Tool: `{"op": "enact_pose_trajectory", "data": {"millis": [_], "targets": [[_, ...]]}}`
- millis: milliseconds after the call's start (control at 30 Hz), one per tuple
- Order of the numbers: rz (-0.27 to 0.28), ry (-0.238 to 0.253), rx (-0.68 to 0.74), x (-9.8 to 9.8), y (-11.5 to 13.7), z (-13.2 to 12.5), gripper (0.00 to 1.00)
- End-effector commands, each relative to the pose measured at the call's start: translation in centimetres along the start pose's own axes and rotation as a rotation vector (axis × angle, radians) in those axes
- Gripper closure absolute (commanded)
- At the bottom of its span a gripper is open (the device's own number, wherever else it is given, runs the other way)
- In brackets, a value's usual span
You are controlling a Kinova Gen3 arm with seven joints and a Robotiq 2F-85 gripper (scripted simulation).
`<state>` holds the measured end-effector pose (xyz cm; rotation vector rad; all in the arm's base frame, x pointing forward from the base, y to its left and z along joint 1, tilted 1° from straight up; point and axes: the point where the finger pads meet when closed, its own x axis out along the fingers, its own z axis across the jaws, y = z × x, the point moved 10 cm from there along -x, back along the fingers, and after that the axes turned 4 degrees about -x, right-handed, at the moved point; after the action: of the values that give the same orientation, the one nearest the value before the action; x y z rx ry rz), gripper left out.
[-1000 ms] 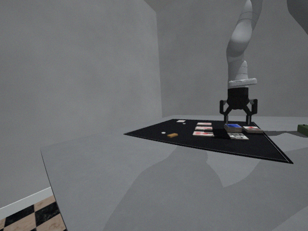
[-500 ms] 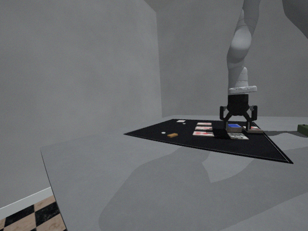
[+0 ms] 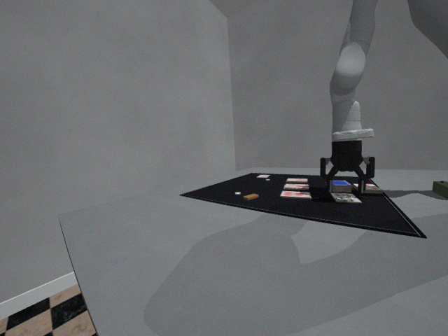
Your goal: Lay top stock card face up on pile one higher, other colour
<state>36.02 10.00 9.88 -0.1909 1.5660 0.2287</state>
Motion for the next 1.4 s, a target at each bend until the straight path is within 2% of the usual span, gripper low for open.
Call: {"op": "enact_pose_trajectory", "data": {"millis": [0,1367], "targets": [[0.000,-0.001,0.000,-0.02,-0.01,0.02,0.15],[0.000,-0.001,0.000,0.53,-0.01,0.05,0.15]]}}
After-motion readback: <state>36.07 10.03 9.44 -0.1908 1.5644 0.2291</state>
